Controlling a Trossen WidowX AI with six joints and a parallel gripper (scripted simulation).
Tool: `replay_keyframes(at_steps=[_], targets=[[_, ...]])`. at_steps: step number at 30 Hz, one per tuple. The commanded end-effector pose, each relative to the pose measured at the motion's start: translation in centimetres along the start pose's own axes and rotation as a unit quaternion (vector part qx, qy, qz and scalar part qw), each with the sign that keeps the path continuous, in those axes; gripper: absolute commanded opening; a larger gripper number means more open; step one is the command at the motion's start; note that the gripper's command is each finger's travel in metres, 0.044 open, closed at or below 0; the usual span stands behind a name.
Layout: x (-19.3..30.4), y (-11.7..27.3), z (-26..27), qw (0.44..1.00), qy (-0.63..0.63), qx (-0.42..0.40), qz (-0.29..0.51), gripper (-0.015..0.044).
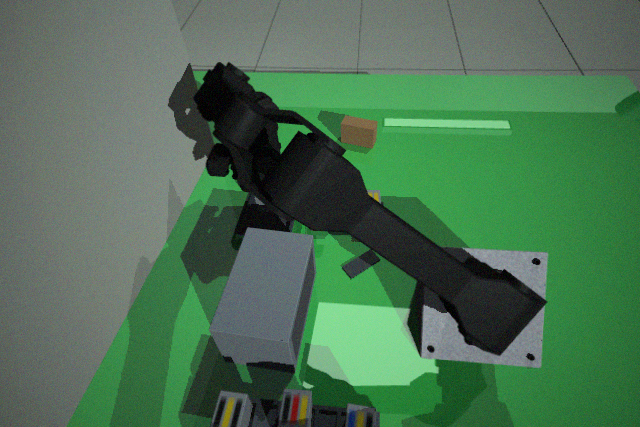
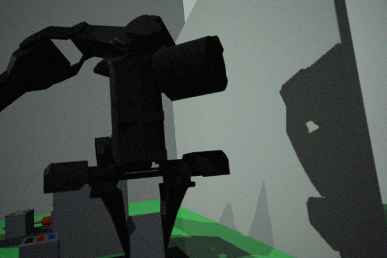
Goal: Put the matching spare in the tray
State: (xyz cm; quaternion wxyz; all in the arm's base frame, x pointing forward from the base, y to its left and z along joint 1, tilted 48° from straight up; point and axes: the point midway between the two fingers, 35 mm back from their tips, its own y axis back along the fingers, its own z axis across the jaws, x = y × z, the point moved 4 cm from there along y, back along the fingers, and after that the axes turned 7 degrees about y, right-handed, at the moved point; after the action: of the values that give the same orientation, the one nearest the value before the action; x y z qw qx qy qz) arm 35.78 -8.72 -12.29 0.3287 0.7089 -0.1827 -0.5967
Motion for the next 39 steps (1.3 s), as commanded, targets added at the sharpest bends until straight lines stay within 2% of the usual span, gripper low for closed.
replay_keyframes(at_steps=[1,16,19,26,39], targets=[[0.0,0.0,0.0,1.0,0.0,0.0,0.0,0.0053],[0.0,0.0,0.0,1.0,0.0,0.0,0.0,0.044],[0.2,1.9,-0.2,1.0,0.0,0.001,0.001,0.044],[0.0,10.5,0.1,1.0,-0.002,0.001,0.001,0.044],[0.4,10.6,0.2,1.0,-0.007,0.01,0.004,0.044]])
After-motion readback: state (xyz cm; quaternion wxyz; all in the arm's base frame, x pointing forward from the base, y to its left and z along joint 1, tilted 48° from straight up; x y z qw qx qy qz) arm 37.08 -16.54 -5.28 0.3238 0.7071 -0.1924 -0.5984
